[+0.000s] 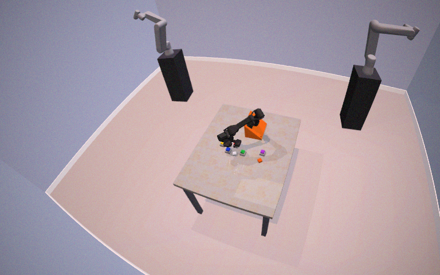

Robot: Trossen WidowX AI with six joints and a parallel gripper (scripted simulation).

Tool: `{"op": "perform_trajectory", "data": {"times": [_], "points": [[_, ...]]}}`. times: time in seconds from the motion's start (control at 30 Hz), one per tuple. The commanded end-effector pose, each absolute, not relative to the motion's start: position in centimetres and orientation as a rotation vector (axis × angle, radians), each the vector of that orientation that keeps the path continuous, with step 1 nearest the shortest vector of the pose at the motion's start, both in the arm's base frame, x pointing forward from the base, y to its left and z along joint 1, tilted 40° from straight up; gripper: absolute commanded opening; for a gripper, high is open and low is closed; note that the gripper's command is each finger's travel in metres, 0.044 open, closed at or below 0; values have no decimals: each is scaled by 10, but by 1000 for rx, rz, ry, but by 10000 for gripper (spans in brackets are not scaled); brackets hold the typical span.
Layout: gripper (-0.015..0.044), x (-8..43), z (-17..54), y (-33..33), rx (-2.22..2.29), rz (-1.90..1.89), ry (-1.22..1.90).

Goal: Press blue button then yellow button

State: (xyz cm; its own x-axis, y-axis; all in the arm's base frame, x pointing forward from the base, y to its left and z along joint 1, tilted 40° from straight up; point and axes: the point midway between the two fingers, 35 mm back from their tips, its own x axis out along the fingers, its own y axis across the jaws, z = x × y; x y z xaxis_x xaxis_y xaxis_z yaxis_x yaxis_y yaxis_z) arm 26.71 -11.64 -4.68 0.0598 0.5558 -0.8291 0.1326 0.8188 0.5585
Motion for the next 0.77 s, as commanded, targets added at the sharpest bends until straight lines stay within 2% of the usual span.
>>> {"op": "perform_trajectory", "data": {"times": [0.0, 0.2, 0.4, 0.73], "points": [[400, 289, 3, -72, 584, 341, 1487], [400, 298, 75, 2, 610, 356, 1461], [400, 274, 139, 74, 656, 411, 1450], [400, 263, 153, 90, 670, 429, 1451]]}}
